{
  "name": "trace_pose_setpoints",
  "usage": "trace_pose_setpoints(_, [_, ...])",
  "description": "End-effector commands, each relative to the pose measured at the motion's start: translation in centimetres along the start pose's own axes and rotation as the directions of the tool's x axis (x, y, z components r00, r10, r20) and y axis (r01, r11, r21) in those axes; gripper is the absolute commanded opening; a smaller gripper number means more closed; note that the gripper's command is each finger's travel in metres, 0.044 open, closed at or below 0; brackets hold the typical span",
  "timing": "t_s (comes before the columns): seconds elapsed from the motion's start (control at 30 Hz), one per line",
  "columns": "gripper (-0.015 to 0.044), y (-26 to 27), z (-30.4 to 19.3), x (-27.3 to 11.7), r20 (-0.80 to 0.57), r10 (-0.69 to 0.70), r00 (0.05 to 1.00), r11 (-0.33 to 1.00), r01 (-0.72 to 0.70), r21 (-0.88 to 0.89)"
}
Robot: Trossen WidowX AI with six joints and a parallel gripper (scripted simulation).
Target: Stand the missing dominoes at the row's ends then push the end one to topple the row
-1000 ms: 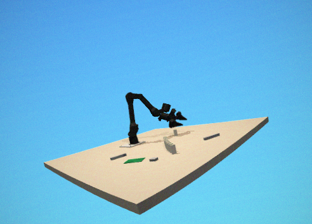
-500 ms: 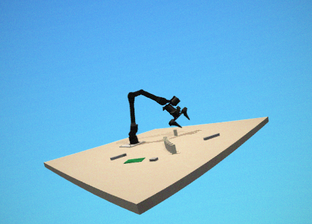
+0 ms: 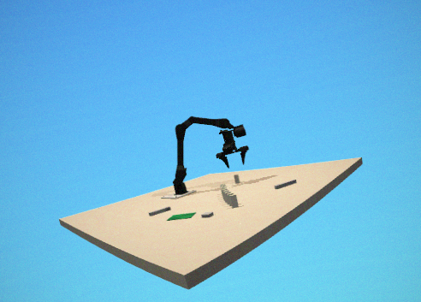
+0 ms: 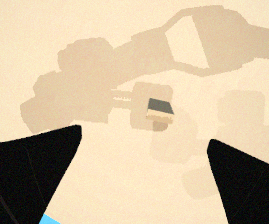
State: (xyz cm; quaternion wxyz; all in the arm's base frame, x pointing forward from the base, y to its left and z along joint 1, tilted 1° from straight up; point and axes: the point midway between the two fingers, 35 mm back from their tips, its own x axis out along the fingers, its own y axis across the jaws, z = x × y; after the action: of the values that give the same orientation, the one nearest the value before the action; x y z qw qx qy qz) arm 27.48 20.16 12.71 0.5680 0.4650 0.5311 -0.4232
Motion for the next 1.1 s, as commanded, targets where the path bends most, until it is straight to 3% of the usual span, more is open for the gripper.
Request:
trace_pose_setpoints(0.0, [0.0440,-0.8,0.3,-0.9,-0.013,-0.063,0.998,0.994,0.064,0.091])
trace_pose_setpoints(0.2, [0.0440,-0.7,0.2,-0.5,-0.013,-0.063,0.998,0.994,0.064,0.091])
trace_pose_setpoints(0.5, [0.0440,-1.2,0.2,5.5,-0.013,-0.063,0.998,0.994,0.064,0.091])
trace_pose_setpoints(0.97, [0.0440,-1.3,0.2,7.1,-0.013,-0.063,0.998,0.994,0.064,0.091])
trace_pose_setpoints(1.07, [0.0361,-1.3,0.2,7.1,-0.013,-0.063,0.998,0.994,0.064,0.091])
